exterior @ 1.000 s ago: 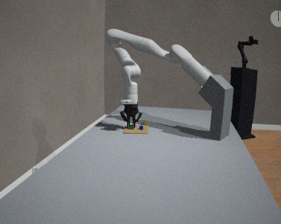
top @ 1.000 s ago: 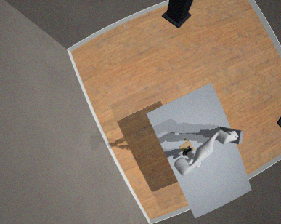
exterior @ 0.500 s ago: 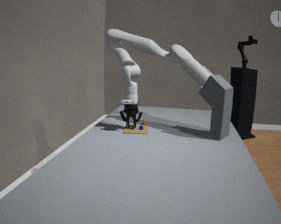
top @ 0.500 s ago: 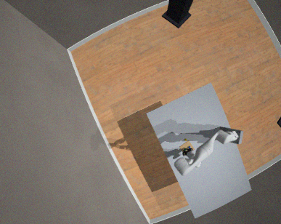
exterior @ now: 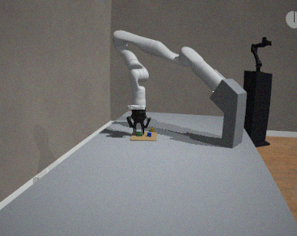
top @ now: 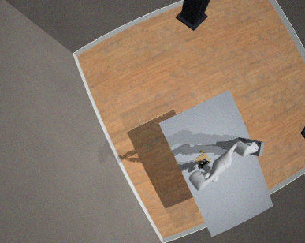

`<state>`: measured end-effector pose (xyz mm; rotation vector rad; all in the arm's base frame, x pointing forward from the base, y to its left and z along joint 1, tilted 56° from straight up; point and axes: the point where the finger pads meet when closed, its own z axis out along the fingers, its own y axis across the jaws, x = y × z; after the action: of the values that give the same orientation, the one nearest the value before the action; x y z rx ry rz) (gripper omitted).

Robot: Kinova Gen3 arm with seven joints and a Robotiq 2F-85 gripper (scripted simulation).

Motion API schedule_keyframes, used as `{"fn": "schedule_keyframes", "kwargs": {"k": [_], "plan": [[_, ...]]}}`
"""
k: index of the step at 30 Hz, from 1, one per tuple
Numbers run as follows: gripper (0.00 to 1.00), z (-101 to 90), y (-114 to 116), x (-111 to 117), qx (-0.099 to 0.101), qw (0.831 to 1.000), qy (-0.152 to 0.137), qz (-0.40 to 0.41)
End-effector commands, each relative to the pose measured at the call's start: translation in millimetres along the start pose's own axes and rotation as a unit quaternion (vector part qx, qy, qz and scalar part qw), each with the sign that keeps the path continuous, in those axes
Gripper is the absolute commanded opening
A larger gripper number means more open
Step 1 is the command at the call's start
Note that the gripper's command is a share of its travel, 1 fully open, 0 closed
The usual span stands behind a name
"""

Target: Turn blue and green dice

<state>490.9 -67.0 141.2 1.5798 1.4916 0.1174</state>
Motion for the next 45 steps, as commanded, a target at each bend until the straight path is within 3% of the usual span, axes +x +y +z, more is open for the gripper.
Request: {"fn": "schedule_keyframes", "kwargs": {"k": [1,7,16,18,26,37,38,45], "plan": [[0.35,-1.1,0.7,0.7,-0.001,1.000,0.001,0.000],[0.35,-13.6,0.7,0.6,-0.001,1.000,0.001,0.000],[0.35,-52.0,0.6,0.6,-0.001,1.000,0.001,0.000],[0.35,-52.0,0.6,0.6,-0.001,1.000,0.001,0.000],[0.35,-81.3,0.5,0.5,-0.001,1.000,0.001,0.000],[0.35,-89.9,0.5,0.5,-0.001,1.000,0.001,0.000],[1.00,-89.9,0.5,0.5,-0.001,1.000,0.001,0.000],[1.00,-89.9,0.5,0.5,-0.001,1.000,0.001,0.000]]}}
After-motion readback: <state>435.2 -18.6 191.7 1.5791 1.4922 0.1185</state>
